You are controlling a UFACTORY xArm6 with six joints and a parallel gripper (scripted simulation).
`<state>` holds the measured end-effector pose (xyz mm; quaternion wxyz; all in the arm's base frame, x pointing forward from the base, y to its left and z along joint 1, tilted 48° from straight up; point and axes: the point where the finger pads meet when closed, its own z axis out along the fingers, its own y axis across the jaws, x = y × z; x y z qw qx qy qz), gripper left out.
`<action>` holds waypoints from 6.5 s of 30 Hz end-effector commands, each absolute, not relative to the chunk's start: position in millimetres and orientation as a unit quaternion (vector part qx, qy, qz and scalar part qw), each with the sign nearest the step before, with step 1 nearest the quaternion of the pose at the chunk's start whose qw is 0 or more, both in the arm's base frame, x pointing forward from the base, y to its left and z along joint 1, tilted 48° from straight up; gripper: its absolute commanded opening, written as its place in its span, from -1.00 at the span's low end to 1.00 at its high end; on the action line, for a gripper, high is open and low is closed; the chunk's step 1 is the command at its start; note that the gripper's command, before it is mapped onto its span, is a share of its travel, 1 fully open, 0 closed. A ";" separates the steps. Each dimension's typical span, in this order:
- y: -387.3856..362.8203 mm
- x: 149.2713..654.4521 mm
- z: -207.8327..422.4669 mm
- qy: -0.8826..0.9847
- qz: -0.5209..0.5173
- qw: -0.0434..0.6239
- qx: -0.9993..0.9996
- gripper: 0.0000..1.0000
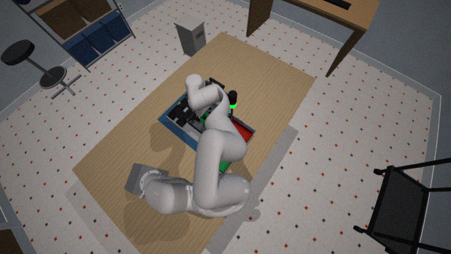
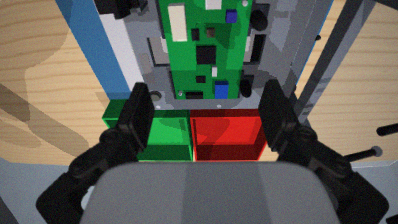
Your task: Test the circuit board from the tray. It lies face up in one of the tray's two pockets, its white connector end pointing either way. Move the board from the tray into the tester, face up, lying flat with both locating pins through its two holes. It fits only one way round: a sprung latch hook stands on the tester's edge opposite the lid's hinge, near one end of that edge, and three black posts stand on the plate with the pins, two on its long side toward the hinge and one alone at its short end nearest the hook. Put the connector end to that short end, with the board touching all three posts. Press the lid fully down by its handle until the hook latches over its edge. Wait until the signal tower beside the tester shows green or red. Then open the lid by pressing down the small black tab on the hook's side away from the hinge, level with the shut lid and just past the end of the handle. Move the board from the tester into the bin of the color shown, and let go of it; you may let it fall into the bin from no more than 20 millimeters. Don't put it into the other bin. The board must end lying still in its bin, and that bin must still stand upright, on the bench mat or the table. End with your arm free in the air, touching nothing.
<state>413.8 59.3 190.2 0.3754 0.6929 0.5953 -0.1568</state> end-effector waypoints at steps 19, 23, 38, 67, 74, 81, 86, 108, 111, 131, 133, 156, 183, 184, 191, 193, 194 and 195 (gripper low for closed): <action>29.6 425.2 162.1 0.595 -0.155 0.376 0.693 1.00; 26.6 426.3 159.2 0.595 -0.155 0.376 0.693 1.00; 23.7 427.3 156.5 0.595 -0.155 0.376 0.693 0.89; 23.7 427.3 156.5 0.595 -0.155 0.376 0.693 0.70; 23.7 427.3 156.5 0.595 -0.155 0.376 0.693 0.70; 23.7 427.3 156.5 0.595 -0.155 0.376 0.693 0.63; 23.7 427.3 156.5 0.595 -0.155 0.376 0.693 0.63; 23.7 427.3 156.5 0.595 -0.155 0.376 0.693 0.58; 23.7 427.3 156.5 0.595 -0.155 0.376 0.693 0.58; 25.1 426.9 157.8 0.595 -0.155 0.376 0.693 0.58; 25.1 426.9 157.9 0.595 -0.155 0.376 0.693 0.58; 29.2 425.5 161.7 0.595 -0.155 0.376 0.693 0.58; 33.2 424.2 165.5 0.595 -0.155 0.376 0.693 0.58; 33.4 424.1 165.7 0.595 -0.155 0.376 0.693 0.58; 34.3 423.8 166.5 0.595 -0.155 0.376 0.693 0.58; 34.6 423.7 166.8 0.595 -0.155 0.376 0.693 0.58; 34.8 423.6 167.0 0.595 -0.155 0.376 0.693 0.58; 35.0 423.6 167.2 0.595 -0.155 0.376 0.693 0.58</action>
